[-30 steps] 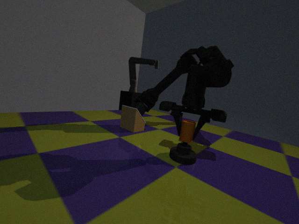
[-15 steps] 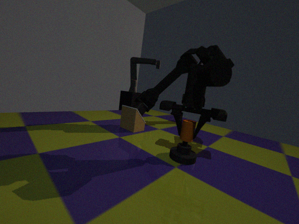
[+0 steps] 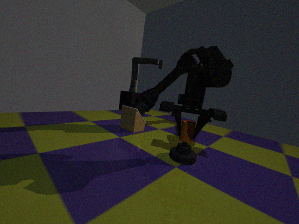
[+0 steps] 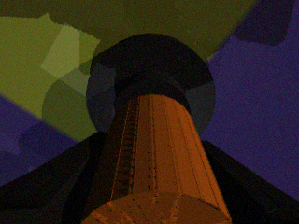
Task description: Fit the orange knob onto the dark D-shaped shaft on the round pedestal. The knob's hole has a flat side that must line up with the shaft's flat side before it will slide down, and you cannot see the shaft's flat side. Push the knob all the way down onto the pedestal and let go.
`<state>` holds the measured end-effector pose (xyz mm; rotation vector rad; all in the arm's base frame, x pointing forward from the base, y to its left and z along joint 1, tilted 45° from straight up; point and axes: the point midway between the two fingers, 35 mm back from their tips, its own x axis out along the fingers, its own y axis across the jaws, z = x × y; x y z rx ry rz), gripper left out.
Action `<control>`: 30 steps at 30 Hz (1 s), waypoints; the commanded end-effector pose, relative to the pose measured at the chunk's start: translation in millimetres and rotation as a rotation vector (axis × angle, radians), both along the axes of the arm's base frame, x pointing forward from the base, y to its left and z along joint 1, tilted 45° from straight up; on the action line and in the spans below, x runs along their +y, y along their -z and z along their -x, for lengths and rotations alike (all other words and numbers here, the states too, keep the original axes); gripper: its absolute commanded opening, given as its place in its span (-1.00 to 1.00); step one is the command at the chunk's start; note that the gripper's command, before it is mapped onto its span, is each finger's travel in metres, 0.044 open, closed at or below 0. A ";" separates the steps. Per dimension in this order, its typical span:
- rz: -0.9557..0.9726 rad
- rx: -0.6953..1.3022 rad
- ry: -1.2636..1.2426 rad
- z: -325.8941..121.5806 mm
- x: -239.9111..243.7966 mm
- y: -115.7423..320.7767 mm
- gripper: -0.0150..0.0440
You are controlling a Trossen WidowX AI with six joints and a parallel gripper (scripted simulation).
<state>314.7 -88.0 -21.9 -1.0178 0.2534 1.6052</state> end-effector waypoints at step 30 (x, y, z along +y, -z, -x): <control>0.008 -0.155 -0.154 -0.9 0.3 0.0 -0.49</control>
